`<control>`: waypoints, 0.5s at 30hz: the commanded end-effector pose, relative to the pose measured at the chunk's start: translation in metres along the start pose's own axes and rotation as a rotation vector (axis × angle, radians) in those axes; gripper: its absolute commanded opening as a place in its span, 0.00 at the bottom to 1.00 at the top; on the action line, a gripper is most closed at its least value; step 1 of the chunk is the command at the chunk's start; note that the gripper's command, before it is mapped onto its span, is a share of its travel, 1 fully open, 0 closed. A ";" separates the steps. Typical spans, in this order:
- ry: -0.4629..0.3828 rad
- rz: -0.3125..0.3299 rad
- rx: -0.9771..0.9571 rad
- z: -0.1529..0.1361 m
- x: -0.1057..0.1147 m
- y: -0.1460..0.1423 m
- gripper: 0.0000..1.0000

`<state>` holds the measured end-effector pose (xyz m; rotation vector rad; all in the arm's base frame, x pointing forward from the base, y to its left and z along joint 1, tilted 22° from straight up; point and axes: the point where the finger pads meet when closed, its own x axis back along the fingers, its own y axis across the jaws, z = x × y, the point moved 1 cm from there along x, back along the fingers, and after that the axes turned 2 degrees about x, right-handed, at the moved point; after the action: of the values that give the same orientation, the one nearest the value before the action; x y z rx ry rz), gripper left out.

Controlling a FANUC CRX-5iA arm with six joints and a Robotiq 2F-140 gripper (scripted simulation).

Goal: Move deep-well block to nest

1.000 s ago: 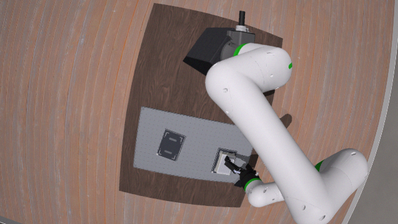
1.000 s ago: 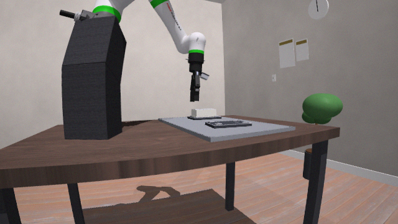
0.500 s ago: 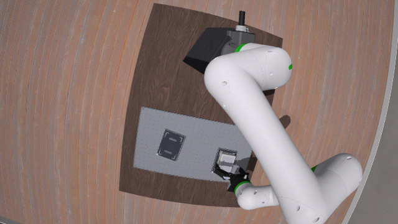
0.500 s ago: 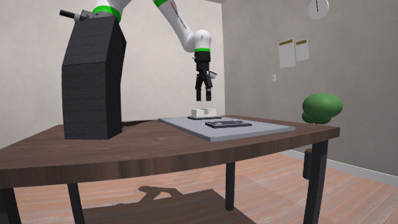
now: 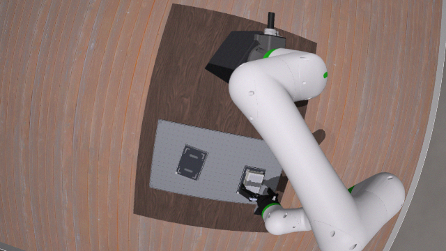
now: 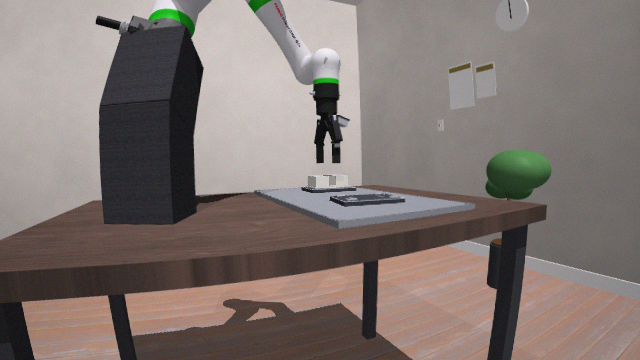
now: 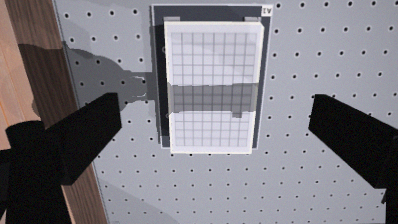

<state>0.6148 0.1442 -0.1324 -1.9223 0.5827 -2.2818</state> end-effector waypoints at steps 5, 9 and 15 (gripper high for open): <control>0.002 0.001 0.001 0.001 -0.010 0.000 1.00; 0.002 0.001 0.001 0.001 -0.017 0.000 1.00; 0.002 0.001 0.001 0.001 -0.024 0.000 1.00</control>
<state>0.6195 0.1513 -0.1524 -1.9210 0.5824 -2.2825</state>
